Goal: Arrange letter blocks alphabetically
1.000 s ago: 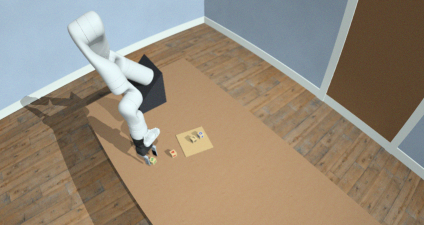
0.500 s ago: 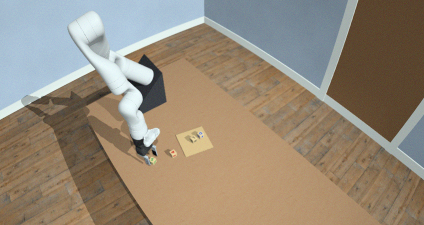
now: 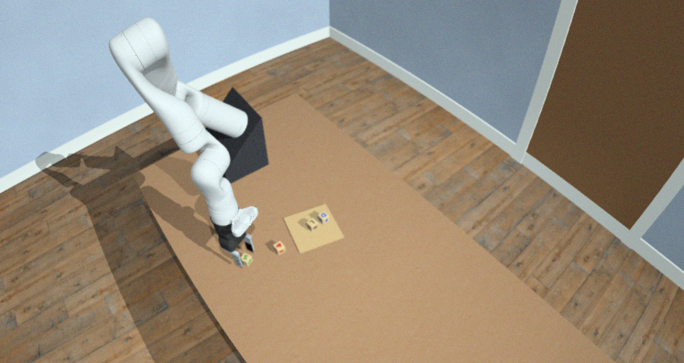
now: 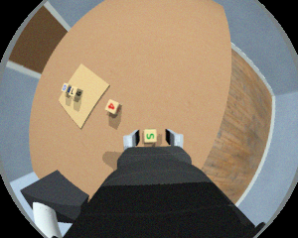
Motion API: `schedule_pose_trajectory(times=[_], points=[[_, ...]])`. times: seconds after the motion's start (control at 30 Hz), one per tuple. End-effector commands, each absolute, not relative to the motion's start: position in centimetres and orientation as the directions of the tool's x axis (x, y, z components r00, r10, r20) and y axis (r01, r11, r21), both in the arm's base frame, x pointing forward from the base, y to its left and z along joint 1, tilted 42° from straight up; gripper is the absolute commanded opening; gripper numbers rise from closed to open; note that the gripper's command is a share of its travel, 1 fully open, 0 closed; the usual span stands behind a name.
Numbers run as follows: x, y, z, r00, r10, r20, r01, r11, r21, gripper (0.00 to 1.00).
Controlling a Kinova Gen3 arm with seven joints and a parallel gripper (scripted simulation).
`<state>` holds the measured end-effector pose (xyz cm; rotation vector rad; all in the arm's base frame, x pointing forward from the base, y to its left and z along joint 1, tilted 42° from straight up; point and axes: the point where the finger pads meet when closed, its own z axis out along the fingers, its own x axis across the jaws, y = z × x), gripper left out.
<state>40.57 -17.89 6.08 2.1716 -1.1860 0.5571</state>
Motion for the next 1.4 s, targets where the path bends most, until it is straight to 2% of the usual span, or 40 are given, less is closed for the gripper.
schedule_pose_trajectory(times=[0.0,1.37], points=[[40.38,-18.09,6.02,0.511,-0.606,0.609,-0.856,-0.421,0.3,1.0],[39.84,-18.0,5.9,0.511,-0.606,0.609,-0.856,-0.421,0.3,1.0]])
